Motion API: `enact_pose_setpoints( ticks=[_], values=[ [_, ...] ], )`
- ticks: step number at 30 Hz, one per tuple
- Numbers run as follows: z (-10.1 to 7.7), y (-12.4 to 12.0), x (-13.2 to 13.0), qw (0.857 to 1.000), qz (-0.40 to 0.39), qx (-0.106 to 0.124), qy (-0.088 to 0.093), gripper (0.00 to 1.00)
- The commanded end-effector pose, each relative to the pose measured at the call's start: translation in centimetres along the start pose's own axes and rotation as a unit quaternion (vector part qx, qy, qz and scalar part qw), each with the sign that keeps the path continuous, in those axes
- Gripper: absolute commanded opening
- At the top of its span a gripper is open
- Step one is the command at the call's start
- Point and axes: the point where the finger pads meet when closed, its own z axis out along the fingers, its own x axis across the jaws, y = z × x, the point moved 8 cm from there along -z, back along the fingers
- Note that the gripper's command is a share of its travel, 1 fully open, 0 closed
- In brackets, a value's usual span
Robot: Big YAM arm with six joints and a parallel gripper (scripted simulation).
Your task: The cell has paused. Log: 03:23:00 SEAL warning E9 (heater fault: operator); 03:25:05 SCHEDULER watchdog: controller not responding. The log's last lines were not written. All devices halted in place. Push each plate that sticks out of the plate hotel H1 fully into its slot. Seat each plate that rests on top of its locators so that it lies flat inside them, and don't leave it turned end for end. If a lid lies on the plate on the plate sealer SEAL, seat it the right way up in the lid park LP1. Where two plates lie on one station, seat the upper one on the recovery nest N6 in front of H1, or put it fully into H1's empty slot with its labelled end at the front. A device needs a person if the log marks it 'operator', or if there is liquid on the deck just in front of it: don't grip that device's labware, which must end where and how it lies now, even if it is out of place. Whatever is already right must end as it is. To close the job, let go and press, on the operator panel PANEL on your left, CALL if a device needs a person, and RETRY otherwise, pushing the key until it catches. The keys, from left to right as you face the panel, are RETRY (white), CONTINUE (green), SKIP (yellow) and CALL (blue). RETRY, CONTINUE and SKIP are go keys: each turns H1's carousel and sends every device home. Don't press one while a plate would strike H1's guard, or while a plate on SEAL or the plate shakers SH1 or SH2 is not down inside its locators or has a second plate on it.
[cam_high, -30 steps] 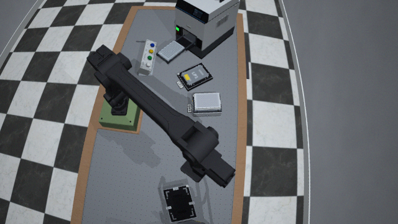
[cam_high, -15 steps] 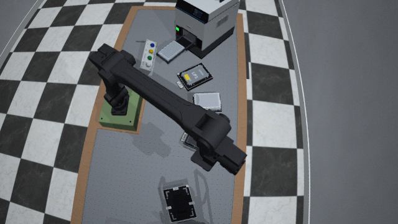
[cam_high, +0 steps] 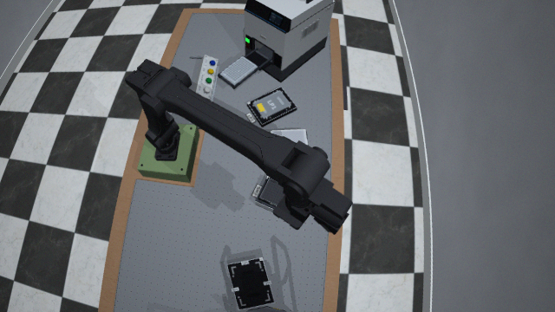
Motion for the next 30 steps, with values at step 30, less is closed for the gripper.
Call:
enact_pose_setpoints(
  ticks=[30],
  values=[
    [-2.2,-1.7,1.5,0.998,-0.059,0.003,0.001,0.00]
  ],
)
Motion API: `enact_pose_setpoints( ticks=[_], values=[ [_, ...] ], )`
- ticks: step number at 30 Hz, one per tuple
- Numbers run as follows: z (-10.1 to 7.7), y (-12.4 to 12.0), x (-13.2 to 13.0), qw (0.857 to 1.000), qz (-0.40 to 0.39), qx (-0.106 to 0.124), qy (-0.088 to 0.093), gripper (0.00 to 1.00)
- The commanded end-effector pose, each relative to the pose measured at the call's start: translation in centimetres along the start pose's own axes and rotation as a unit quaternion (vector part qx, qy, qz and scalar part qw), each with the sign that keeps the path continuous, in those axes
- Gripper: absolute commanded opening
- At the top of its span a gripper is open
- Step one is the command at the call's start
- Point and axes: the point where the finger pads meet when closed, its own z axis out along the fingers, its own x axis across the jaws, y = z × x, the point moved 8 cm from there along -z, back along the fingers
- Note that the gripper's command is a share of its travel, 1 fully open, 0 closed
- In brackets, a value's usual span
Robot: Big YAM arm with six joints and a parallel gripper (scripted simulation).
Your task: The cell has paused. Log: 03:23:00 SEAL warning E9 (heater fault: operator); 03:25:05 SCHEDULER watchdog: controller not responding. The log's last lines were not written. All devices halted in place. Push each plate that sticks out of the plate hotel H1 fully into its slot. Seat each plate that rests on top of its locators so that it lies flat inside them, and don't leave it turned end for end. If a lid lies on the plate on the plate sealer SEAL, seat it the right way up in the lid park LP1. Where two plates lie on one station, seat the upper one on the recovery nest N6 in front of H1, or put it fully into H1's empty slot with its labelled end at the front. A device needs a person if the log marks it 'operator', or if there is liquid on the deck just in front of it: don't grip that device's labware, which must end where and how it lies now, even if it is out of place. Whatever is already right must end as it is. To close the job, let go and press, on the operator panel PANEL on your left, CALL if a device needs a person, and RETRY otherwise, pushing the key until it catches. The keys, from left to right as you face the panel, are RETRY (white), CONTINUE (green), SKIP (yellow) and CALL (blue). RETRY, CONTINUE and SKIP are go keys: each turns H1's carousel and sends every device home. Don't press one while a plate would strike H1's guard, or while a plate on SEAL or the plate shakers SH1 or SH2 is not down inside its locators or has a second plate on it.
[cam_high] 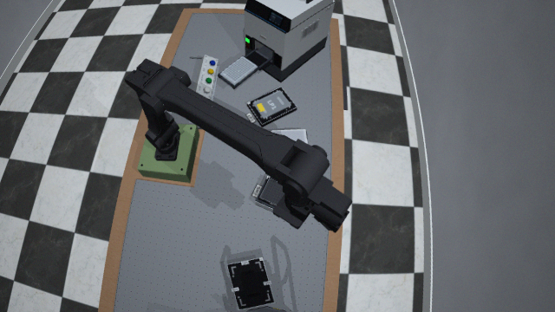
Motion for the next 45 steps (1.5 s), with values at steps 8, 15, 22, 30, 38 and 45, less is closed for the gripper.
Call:
enact_pose_setpoints(
  ticks=[8,15,22,30,38,45],
  values=[
    [-1.2,-2.2,3.9,0.986,-0.169,0.013,0.004,0.00],
    [-3.2,-2.5,5.4,0.986,-0.168,-0.013,0.002,0.00],
    [-1.4,-3.8,7.6,0.987,-0.158,0.011,0.005,0.00],
    [-1.7,-4.8,9.7,0.987,-0.158,0.008,0.005,0.00],
    [-1.8,-5.7,11.8,0.987,-0.158,0.008,0.006,0.00],
    [-1.8,-6.5,14.0,0.987,-0.158,0.008,0.006,0.00]
  ],
)
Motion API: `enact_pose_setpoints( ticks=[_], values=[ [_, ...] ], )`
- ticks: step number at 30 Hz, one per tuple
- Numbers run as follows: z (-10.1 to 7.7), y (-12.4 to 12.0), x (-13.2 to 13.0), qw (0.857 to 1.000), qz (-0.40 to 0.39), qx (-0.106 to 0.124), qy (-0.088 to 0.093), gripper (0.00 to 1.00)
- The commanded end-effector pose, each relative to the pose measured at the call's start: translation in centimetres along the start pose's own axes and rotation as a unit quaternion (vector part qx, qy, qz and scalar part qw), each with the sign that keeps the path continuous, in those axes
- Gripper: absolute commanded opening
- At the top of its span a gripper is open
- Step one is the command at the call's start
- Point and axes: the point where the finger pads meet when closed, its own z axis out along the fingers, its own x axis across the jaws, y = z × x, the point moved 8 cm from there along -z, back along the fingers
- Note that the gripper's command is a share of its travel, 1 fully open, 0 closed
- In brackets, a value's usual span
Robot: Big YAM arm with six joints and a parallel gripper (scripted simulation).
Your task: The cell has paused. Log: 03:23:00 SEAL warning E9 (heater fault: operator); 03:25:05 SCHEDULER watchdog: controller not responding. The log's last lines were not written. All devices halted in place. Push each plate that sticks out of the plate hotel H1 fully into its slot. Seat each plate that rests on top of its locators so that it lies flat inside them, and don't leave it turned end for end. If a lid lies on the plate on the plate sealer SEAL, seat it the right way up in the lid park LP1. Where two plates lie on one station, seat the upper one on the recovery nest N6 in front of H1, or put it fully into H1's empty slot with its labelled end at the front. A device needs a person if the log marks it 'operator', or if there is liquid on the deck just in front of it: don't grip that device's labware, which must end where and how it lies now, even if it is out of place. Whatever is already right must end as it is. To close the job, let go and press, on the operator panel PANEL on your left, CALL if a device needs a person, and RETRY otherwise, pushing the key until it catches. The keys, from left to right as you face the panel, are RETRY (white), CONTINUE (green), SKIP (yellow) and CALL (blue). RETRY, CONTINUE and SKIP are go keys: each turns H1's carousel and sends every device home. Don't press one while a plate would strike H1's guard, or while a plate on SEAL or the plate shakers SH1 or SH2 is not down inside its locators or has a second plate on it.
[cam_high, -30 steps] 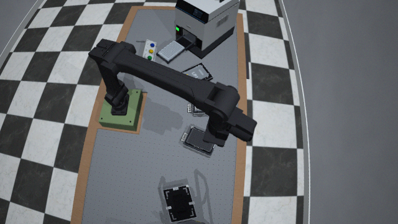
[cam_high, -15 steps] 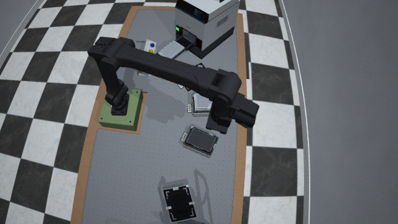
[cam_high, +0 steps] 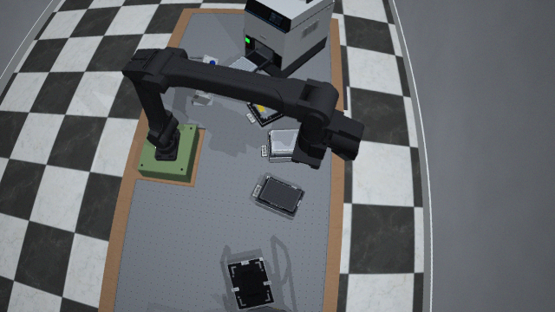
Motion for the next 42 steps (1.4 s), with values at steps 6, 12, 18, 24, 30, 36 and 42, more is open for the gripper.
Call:
enact_pose_setpoints(
  ticks=[6,12,18,24,30,36,42],
  values=[
    [-1.2,-1.0,2.8,1.000,0.006,-0.003,0.002,0.00],
    [-1.2,-1.1,4.8,1.000,0.006,-0.003,0.002,0.00],
    [-1.1,-1.9,6.3,0.996,-0.088,0.000,0.003,0.00],
    [-1.1,-2.4,7.5,0.988,-0.154,0.001,0.003,0.00],
    [-1.1,-3.3,9.3,0.984,-0.176,0.003,0.003,0.00],
    [-1.1,-3.8,10.8,0.986,-0.165,-0.002,0.003,0.00],
    [-1.1,-4.3,12.3,0.986,-0.166,-0.006,0.004,0.00]
  ],
)
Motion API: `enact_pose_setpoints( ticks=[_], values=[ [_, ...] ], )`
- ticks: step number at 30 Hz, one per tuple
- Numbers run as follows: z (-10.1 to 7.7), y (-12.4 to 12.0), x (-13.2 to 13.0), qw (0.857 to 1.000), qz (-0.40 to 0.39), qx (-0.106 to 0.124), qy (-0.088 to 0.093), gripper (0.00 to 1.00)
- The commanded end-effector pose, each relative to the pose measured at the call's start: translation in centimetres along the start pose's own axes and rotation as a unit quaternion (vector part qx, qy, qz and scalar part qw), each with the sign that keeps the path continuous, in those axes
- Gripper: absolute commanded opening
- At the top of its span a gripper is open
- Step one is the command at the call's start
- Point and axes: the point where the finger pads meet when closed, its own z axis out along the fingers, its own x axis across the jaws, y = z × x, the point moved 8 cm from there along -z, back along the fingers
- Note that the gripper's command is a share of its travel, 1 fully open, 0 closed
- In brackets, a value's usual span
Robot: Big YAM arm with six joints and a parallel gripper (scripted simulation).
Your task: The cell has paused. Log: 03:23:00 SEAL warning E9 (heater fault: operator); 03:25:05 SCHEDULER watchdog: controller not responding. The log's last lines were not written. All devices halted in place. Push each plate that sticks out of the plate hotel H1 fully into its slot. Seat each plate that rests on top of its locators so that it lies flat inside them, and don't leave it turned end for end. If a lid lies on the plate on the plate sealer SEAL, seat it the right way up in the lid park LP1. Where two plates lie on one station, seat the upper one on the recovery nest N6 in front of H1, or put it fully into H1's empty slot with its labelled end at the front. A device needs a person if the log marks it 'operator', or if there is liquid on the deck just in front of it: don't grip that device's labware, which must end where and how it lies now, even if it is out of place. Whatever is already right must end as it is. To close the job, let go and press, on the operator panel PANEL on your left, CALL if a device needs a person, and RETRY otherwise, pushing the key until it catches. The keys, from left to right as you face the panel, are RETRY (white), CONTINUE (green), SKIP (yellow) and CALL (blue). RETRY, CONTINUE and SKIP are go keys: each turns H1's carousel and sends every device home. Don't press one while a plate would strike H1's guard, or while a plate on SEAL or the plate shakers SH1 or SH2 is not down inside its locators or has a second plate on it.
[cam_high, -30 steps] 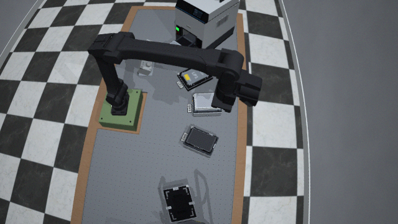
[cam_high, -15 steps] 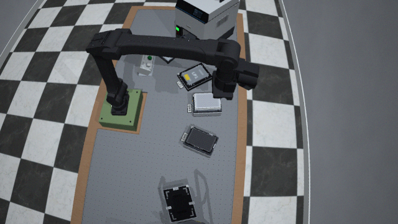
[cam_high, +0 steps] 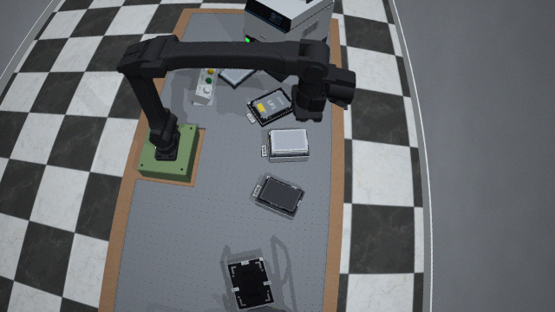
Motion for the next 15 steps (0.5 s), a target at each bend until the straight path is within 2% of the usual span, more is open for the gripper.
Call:
enact_pose_setpoints(
  ticks=[1,15],
  values=[
    [-1.0,-0.5,1.7,1.000,0.004,-0.015,-0.001,0.00],
    [-0.9,-0.7,5.6,1.000,0.004,-0.017,-0.001,0.00]
  ],
)
